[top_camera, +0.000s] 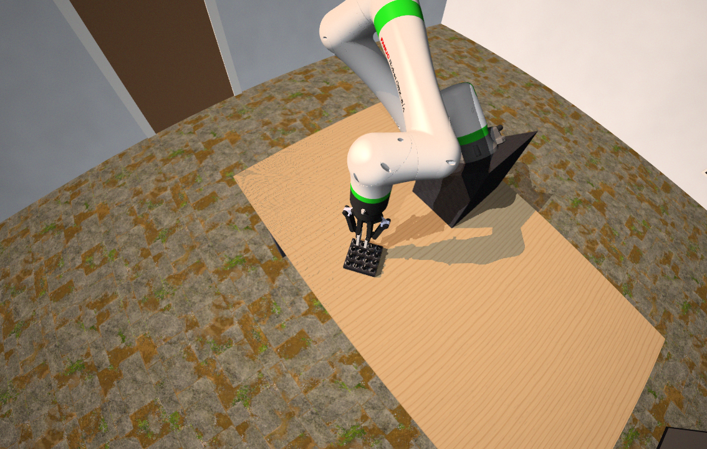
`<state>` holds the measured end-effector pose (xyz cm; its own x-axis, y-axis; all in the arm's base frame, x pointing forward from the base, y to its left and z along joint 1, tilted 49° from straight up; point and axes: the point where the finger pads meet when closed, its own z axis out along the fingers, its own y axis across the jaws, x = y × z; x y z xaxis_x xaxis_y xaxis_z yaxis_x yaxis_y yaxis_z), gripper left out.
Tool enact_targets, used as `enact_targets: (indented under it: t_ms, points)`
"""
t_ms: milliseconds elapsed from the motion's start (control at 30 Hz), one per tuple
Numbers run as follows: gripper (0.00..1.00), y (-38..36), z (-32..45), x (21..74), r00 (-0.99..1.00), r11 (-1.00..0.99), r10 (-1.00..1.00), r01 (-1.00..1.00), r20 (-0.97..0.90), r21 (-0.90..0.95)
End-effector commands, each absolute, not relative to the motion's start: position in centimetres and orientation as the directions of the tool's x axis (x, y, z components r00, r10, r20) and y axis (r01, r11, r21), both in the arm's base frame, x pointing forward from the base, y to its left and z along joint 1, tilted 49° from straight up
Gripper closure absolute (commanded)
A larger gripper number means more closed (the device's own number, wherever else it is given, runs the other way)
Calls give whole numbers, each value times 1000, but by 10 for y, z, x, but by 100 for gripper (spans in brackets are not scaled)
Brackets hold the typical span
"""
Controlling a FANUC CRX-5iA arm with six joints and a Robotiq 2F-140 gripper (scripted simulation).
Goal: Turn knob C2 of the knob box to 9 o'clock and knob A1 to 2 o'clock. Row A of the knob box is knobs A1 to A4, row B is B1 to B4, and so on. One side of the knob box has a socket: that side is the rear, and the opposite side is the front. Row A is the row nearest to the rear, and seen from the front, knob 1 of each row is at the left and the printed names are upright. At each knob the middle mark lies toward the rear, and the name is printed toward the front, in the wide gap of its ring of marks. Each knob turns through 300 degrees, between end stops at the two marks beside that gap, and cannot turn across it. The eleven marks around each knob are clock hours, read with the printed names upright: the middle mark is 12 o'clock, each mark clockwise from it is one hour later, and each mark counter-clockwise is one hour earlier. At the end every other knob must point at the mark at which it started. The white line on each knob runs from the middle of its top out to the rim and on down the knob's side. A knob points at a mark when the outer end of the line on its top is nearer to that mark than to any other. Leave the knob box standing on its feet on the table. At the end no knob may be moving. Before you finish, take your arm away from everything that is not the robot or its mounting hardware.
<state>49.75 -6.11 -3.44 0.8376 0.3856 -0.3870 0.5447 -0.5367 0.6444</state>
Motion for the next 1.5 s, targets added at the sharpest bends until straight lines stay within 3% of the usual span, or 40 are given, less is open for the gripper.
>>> enact_targets:
  t_ms: [0, 1467]
  points:
    - [88, -61, -34, 498, 838, -537, 386, 545, -387, 644]
    - [88, -82, -52, 500, 832, -533, 391, 553, -393, 640]
